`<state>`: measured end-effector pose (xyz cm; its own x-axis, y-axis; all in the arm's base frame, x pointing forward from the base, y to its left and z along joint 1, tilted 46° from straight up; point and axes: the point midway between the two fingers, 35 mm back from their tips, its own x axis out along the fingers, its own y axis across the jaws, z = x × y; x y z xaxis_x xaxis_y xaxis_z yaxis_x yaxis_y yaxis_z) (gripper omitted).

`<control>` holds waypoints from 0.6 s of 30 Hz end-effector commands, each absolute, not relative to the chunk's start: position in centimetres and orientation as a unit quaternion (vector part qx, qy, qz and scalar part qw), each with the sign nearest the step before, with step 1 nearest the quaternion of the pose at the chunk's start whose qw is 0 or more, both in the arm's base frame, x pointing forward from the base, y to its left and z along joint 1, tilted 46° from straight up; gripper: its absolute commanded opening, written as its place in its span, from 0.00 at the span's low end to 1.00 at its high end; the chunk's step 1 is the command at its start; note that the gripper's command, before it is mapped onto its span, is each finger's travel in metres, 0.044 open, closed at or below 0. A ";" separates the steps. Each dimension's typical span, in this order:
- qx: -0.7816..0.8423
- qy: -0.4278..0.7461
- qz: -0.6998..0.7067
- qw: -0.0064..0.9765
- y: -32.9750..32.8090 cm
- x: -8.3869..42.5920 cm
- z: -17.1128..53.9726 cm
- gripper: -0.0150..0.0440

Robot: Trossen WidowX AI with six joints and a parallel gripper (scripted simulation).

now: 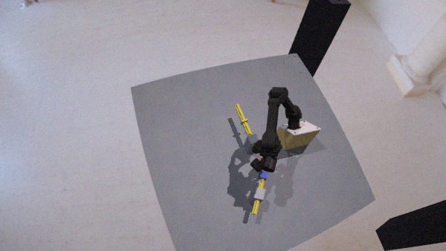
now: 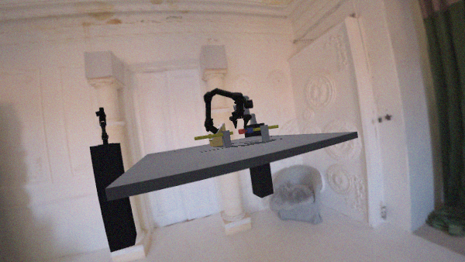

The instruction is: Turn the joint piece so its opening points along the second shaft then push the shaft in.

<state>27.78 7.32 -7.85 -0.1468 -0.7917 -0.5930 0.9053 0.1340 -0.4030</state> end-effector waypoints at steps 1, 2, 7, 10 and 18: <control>0.035 0.438 -0.617 0.653 8.4 28.1 -6.8 1.00; 0.025 0.449 -0.609 0.653 8.6 28.1 -6.6 1.00; -0.021 0.504 -0.564 0.654 9.6 28.3 -5.5 1.00; -0.049 0.535 -0.534 0.652 10.2 28.4 -4.8 1.00; -0.123 0.610 -0.447 0.643 11.7 28.5 -3.0 1.00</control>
